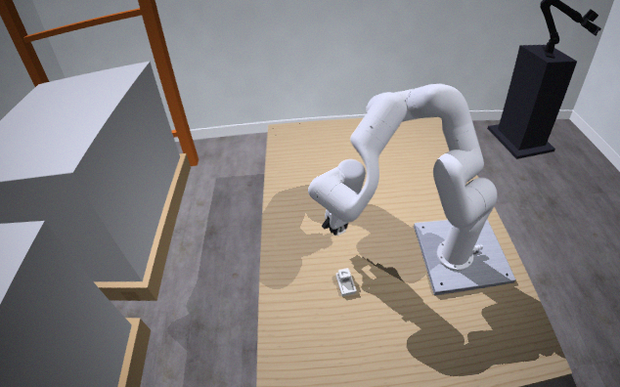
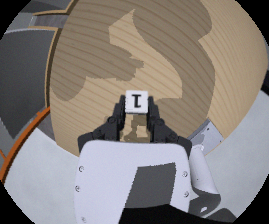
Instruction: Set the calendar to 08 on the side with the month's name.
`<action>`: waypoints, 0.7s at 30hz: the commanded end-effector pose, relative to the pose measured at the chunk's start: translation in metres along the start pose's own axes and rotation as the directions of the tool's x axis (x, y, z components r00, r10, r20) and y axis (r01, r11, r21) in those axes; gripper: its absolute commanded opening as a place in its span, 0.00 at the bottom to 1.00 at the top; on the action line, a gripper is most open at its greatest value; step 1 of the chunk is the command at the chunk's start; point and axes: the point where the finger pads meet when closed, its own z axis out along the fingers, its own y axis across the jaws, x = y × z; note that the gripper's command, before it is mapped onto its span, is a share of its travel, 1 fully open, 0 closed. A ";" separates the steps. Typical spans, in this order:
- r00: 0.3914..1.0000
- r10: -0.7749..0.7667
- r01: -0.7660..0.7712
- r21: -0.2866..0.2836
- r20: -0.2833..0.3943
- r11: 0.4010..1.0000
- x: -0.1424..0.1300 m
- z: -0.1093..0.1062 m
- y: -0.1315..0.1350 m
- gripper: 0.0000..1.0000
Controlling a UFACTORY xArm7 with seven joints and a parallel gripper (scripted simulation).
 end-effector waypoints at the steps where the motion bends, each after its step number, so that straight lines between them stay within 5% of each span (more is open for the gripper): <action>1: 0.993 0.000 0.000 -0.004 -0.119 1.000 -0.001 0.000 -0.001 0.29; 6: 0.978 0.001 0.001 0.010 -0.209 1.000 -0.002 -0.002 -0.002 0.29; 15: 0.974 0.001 0.000 0.005 -0.226 1.000 -0.004 -0.001 -0.001 0.29; 21: 0.941 0.000 -0.006 -0.015 -0.338 1.000 -0.005 0.001 0.003 0.29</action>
